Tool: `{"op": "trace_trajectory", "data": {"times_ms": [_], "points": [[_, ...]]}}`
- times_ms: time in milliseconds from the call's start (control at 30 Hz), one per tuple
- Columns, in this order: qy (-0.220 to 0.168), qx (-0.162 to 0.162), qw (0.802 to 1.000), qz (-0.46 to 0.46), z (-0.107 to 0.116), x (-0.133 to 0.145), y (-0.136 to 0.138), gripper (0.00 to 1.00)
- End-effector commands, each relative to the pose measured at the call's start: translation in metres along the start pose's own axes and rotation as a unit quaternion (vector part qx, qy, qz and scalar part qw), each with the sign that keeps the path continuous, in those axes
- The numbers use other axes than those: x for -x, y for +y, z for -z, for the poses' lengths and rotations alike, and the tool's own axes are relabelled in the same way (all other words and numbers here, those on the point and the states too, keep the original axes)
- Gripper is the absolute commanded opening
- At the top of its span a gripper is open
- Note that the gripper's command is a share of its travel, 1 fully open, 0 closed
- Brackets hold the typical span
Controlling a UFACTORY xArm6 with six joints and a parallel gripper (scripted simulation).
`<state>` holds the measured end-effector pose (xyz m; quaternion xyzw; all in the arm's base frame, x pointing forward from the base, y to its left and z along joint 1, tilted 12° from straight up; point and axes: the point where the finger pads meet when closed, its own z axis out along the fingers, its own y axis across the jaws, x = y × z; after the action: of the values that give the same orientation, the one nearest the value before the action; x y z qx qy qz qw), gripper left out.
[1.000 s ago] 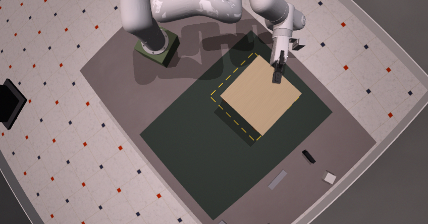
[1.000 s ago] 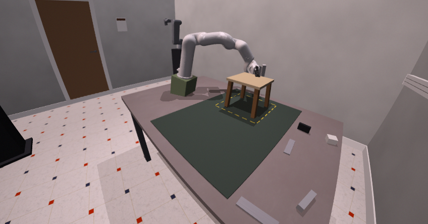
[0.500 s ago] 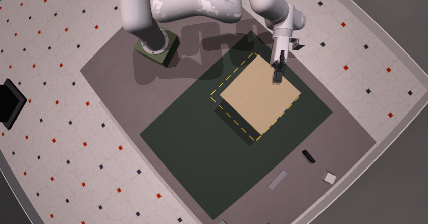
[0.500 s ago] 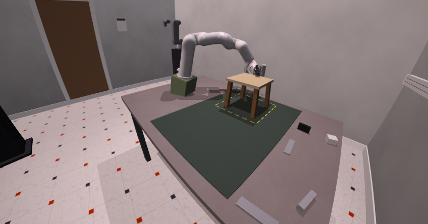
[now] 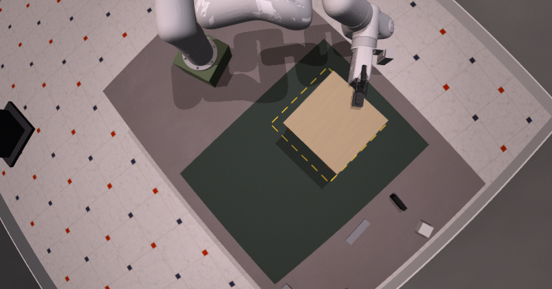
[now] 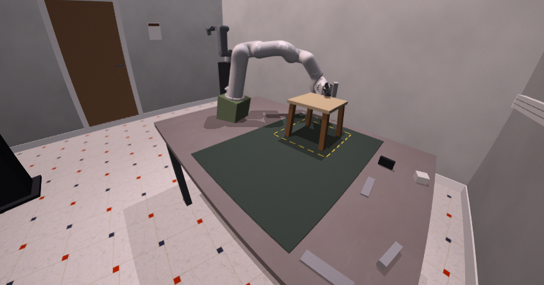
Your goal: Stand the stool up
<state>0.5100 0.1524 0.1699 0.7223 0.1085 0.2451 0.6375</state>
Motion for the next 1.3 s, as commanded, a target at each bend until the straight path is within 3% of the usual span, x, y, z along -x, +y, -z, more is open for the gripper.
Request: {"op": "trace_trajectory", "data": {"times_ms": [0,500,733,1100,1267], "points": [[-0.057,0.064,0.996,-0.002,0.001,-0.001,0.001,0.45],[-0.057,0.064,0.996,-0.002,0.004,-0.001,0.001,0.45],[-0.057,0.064,0.996,-0.002,0.021,-0.003,-0.001,0.45],[-0.057,0.064,0.996,-0.002,0.072,-0.009,-0.008,0.45],[-0.057,0.064,0.996,-0.002,0.08,-0.01,-0.009,0.45]]}}
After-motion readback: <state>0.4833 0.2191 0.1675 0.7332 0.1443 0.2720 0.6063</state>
